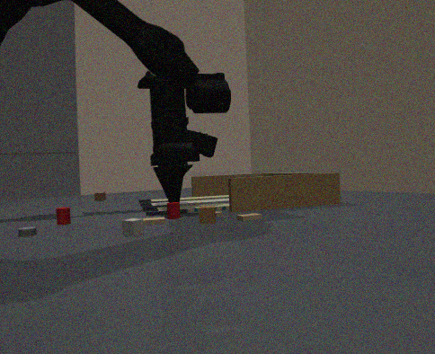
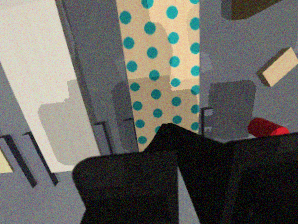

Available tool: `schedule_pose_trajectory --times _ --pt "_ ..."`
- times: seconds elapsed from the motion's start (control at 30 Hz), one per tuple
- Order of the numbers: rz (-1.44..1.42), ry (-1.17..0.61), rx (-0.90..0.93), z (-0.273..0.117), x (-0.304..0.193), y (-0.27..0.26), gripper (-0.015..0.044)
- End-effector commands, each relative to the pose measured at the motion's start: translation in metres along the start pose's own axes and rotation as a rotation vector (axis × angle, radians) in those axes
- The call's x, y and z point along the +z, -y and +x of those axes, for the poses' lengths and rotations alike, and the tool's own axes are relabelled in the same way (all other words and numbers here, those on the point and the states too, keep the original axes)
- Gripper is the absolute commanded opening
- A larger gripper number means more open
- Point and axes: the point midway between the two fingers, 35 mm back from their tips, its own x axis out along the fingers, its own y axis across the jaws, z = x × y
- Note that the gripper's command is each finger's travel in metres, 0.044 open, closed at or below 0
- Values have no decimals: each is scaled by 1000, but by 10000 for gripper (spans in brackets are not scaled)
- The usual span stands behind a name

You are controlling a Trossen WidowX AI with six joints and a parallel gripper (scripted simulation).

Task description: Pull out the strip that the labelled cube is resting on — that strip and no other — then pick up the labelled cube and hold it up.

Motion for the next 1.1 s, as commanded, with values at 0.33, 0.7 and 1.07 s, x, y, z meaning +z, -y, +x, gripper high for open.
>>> schedule_pose_trajectory --times 0.33,0.7,1.07 --pt "3 -24 -3 6 -28 1 0" --pt "3 -25 -3 6 -44 2 0" --pt "3 -26 -3 6 -61 2 0"
